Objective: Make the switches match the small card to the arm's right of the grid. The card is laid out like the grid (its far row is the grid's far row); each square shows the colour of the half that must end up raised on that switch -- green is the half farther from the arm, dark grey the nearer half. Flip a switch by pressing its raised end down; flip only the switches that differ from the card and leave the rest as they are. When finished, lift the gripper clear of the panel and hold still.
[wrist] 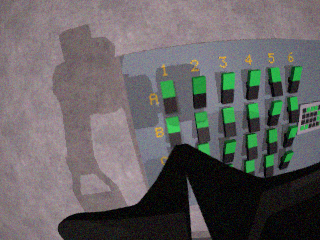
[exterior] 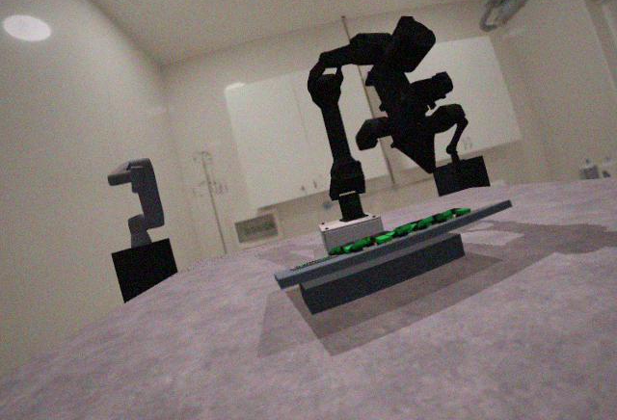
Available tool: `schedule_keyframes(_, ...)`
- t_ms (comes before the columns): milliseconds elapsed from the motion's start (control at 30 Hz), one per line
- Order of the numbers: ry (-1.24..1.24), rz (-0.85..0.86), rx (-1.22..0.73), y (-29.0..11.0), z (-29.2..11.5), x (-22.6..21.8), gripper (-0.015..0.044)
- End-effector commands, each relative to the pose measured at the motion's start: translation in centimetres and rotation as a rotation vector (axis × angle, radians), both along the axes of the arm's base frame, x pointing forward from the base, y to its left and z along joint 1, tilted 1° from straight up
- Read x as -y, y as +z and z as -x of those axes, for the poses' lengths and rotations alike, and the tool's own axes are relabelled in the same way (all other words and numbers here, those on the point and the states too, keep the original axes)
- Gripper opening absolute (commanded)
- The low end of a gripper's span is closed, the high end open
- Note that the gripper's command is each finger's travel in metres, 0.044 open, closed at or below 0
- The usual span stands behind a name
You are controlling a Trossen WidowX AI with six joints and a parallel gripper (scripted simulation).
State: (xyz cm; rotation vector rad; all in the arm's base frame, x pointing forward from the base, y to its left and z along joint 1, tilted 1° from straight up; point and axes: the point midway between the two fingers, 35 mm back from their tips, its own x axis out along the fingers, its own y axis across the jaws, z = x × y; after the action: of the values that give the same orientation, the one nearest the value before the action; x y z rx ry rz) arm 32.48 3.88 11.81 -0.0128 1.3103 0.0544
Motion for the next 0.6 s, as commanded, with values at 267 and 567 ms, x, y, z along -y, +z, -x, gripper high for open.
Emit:
schedule_keyframes(267,-0.004,0.007,-0.043,-3.5,3.5,0.2,0.0)
schedule_keyframes(567,-0.005,0.008,-0.051,-5.0,3.2,0.1,0.0)
